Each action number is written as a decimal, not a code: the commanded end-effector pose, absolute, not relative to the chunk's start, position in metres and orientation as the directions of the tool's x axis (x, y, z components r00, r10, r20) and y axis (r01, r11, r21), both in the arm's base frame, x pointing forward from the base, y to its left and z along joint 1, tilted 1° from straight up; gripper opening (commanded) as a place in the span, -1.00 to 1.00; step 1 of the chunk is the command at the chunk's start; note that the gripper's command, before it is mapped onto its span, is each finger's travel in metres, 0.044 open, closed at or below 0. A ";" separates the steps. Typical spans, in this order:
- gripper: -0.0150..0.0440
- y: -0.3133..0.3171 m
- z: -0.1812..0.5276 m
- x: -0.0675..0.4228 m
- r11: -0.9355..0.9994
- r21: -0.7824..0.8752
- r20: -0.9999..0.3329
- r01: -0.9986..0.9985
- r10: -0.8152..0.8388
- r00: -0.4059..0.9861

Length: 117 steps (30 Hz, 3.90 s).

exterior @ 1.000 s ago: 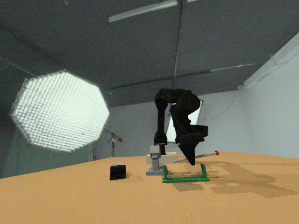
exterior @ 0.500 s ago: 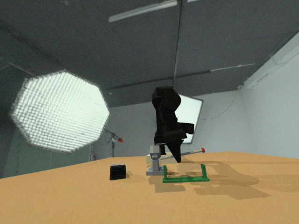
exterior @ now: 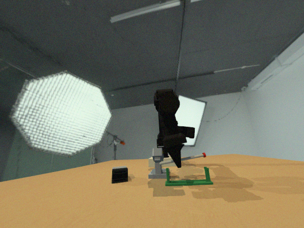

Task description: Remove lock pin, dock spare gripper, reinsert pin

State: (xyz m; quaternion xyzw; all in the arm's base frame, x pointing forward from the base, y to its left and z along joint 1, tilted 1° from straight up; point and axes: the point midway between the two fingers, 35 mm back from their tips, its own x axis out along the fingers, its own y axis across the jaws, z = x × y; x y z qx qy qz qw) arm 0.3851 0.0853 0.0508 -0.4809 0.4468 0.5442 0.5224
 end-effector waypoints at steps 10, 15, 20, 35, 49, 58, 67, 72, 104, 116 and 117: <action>-0.49 0.085 0.030 0.384 -0.058 -0.020 -0.990 -0.998 0.139 0.012; -0.49 0.085 0.023 0.384 -0.058 -0.023 -0.990 -0.998 0.140 0.015; -0.49 0.085 0.020 0.384 -0.058 -0.023 -0.990 -0.998 0.140 0.015; -0.49 0.085 0.018 0.384 -0.059 -0.025 -0.990 -0.998 0.140 0.017; -0.49 0.085 0.018 0.384 -0.059 -0.025 -0.990 -0.998 0.140 0.017; -0.49 0.085 0.018 0.384 -0.059 -0.025 -0.990 -0.998 0.140 0.017; -0.49 0.085 0.018 0.384 -0.059 -0.025 -0.990 -0.998 0.140 0.017; -0.49 0.085 0.018 0.384 -0.059 -0.025 -0.990 -0.998 0.140 0.017; 0.58 0.085 0.022 0.385 -0.055 -0.032 -0.990 -0.998 0.142 0.024; 1.00 0.084 0.051 0.379 -0.055 -0.012 -0.990 -0.998 0.138 0.005; 1.00 0.084 0.053 0.378 -0.055 -0.011 -0.990 -0.998 0.138 0.003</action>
